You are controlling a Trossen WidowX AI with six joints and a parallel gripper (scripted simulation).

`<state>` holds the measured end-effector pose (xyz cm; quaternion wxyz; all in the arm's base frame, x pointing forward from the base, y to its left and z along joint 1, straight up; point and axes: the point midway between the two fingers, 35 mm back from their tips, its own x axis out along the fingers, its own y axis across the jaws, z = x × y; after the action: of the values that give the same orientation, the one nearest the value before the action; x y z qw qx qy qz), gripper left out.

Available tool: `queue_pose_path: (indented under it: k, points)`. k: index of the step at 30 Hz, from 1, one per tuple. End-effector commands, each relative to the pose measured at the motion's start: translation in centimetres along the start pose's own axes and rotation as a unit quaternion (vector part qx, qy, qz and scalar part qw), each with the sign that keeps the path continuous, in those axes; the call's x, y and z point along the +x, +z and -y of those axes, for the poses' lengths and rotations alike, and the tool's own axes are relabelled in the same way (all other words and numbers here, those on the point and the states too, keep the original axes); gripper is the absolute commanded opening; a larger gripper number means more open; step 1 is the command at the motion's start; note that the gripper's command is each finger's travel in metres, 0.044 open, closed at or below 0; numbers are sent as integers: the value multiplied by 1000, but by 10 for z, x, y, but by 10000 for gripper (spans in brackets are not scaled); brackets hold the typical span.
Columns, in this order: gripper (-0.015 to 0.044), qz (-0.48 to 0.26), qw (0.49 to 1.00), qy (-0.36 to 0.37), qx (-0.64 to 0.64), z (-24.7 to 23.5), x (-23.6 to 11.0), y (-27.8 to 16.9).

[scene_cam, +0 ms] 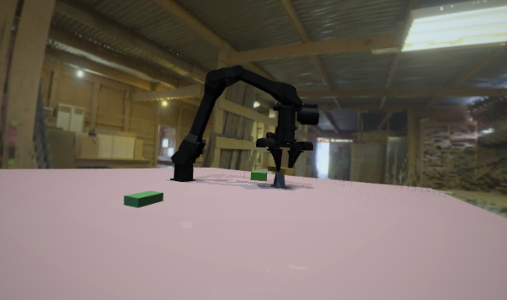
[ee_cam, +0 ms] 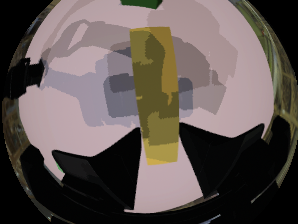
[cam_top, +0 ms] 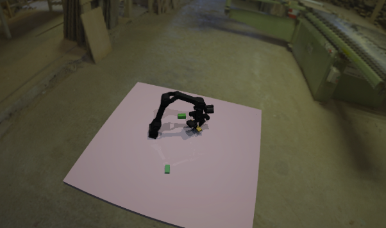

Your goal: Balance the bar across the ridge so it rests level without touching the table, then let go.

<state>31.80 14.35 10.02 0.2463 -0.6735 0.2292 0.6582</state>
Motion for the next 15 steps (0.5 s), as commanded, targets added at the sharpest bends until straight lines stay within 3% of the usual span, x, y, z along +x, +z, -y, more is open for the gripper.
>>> queue_pose_path:
  k: [1, 11, 15]
  points:
    - [185, 0, 1000, 0, 0, 0, 0, 0]
    - [440, 0, 1000, 0, 0, 0, 0, 0]
    - [440, 0, 1000, 0, 0, 1, -7, -1]
